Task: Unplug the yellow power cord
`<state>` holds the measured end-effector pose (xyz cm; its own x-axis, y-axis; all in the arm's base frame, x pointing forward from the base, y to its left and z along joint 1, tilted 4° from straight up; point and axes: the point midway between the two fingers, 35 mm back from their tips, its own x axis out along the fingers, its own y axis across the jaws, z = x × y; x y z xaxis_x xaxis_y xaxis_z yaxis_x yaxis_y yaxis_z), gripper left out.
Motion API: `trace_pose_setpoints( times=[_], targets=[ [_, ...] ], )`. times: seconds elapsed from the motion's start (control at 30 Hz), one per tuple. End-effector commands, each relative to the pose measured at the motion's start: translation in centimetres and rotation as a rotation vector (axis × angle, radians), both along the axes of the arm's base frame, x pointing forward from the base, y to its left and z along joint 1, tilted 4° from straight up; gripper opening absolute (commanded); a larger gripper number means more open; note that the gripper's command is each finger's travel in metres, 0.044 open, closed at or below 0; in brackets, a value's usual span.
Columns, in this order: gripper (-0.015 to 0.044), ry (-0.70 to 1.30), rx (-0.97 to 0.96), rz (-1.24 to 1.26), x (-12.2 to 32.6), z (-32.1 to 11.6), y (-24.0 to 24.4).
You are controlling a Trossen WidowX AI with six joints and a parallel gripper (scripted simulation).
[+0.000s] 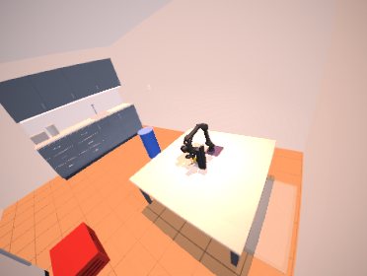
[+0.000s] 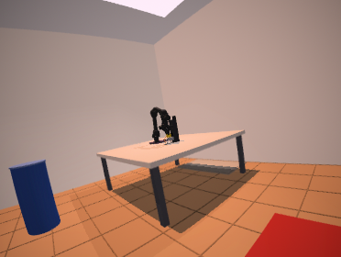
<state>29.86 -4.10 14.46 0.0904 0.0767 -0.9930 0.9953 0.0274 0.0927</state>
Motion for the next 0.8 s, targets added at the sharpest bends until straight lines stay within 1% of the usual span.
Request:
trace_pose_setpoints(
  times=[0.0, 0.3, 0.47, 0.77],
  targets=[
    [0.0000, -0.005, -0.087, -0.046, -0.1, 0.5, -3.6],
    [0.0000, -0.004, -0.088, -0.047, -0.4, 0.7, -5.0],
    [0.0131, -0.002, -0.086, -0.049, -0.4, 0.2, -3.6],
    [0.0368, -0.002, -0.087, -0.049, -0.4, 0.3, -3.8]
  ],
)
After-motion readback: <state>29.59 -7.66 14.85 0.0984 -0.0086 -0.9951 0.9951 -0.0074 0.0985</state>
